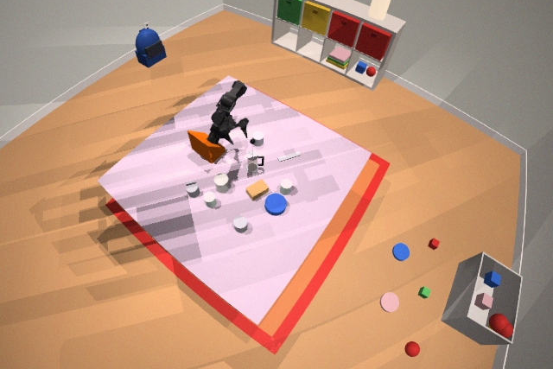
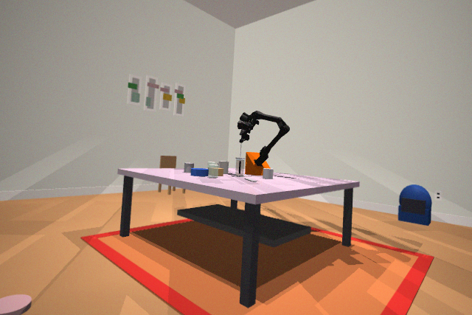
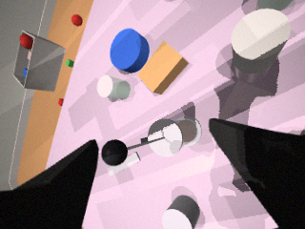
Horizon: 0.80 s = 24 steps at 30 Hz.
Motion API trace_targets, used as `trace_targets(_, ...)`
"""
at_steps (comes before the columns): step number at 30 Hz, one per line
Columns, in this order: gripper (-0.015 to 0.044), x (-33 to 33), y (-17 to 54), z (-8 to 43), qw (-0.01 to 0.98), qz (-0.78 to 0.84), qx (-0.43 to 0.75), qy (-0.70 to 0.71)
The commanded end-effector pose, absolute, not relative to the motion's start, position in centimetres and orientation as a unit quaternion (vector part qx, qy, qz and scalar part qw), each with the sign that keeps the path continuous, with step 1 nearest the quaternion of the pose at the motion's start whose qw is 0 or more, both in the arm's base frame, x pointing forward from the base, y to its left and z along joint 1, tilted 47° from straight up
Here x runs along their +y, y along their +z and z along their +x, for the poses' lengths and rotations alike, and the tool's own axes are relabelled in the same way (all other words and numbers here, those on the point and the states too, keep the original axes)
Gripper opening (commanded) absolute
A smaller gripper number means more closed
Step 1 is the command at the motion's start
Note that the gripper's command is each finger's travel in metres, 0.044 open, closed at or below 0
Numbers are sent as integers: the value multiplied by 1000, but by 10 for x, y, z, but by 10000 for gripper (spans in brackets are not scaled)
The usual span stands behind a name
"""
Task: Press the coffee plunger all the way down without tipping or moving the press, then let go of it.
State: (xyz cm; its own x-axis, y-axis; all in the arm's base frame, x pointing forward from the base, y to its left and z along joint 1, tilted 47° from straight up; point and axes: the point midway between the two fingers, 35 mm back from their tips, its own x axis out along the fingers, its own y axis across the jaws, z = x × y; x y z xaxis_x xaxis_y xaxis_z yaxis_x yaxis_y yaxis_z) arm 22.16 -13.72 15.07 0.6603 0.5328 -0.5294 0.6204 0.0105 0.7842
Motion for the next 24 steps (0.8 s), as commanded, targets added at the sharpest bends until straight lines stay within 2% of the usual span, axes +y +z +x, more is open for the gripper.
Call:
trace_targets(1, 440, -143, 208, 225, 769, 582, 218, 150)
trace_targets(7, 440, -146, 214, 226, 844, 475, 174, 178)
trace_targets(18, 440, -105, 177, 227, 889, 351, 197, 218)
trace_targets(24, 440, -105, 175, 227, 890, 347, 197, 220)
